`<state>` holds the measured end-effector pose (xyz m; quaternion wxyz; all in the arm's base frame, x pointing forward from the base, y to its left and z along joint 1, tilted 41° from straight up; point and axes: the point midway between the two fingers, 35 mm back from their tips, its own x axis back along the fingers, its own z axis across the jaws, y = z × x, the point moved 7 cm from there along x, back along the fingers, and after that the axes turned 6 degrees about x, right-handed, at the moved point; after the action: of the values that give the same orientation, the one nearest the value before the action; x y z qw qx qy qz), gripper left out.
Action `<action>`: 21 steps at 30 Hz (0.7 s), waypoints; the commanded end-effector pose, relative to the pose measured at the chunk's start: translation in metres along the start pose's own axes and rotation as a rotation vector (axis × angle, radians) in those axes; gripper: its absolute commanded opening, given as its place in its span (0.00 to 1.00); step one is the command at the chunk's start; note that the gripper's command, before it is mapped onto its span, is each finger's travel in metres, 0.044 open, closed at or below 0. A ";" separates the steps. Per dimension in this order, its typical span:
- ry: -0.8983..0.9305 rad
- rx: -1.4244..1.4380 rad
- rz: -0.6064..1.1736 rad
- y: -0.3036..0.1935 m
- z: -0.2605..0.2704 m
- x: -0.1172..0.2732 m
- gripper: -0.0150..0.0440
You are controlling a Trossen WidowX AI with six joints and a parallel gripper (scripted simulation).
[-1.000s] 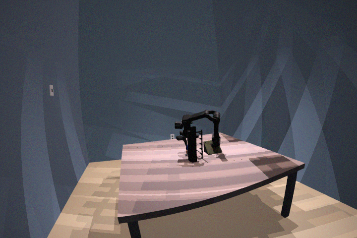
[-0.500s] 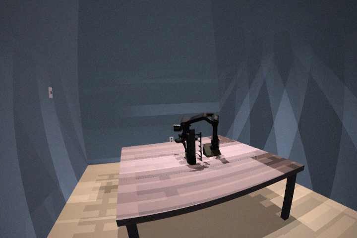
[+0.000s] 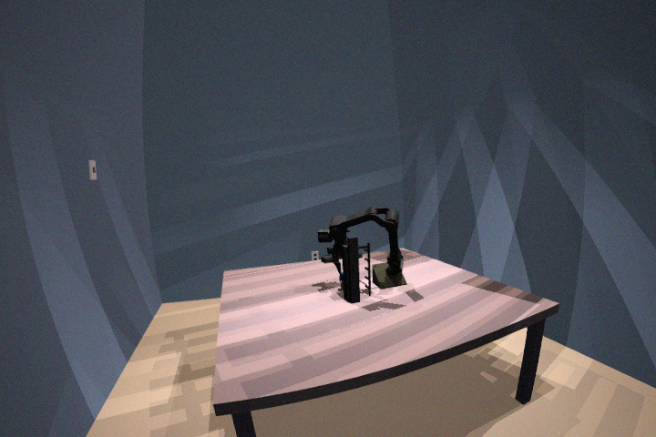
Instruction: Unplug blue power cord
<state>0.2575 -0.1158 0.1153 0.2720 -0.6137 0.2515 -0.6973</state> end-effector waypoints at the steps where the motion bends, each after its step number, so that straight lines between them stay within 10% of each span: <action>1: 0.003 -0.016 -0.068 0.024 -0.003 0.010 0.25; 21: 0.002 -0.019 -0.065 0.049 -0.005 0.014 1.00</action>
<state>0.2557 -0.1435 0.1008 0.2466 -0.6222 0.2389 -0.7036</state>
